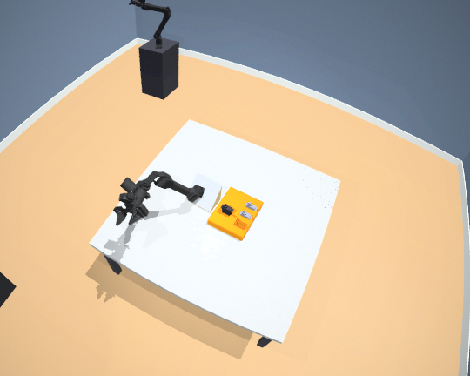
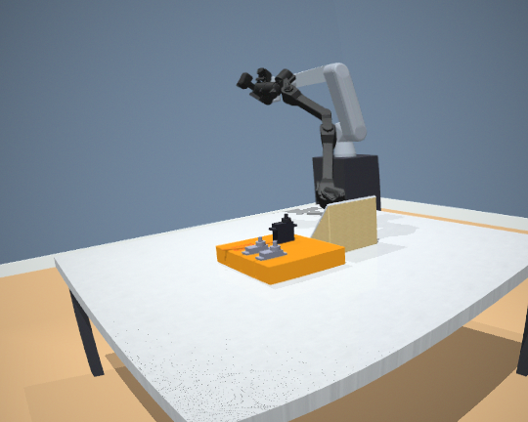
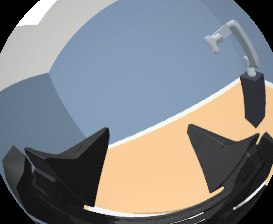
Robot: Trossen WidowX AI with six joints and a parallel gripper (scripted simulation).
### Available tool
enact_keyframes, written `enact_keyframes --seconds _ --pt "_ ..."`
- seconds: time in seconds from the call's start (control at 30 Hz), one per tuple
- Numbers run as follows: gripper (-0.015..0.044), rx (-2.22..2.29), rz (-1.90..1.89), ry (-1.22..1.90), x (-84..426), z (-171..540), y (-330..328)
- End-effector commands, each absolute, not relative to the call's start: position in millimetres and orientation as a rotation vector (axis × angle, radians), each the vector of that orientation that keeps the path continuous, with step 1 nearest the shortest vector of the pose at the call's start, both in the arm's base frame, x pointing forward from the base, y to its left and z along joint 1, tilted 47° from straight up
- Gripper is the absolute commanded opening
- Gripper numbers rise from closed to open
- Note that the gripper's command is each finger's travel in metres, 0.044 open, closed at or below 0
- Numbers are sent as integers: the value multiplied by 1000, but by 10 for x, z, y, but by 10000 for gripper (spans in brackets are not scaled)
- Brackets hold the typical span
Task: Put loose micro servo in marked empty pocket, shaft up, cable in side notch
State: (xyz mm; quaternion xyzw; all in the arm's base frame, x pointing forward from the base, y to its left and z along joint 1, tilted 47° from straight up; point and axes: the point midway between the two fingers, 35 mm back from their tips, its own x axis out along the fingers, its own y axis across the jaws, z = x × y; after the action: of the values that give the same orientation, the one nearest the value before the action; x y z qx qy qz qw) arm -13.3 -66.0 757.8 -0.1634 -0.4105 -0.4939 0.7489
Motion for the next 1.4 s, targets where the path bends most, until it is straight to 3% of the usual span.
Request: enact_keyframes --seconds 0.0,0.47,1.0,1.37 --pt "374 -356 -1079 -895 -125 7576 -665" --pt "6 -287 -1021 -723 533 7345 -1041" --pt "0 -224 -927 -496 1405 6903 -1350" --pt "0 -211 -886 -430 1655 6744 -1391"
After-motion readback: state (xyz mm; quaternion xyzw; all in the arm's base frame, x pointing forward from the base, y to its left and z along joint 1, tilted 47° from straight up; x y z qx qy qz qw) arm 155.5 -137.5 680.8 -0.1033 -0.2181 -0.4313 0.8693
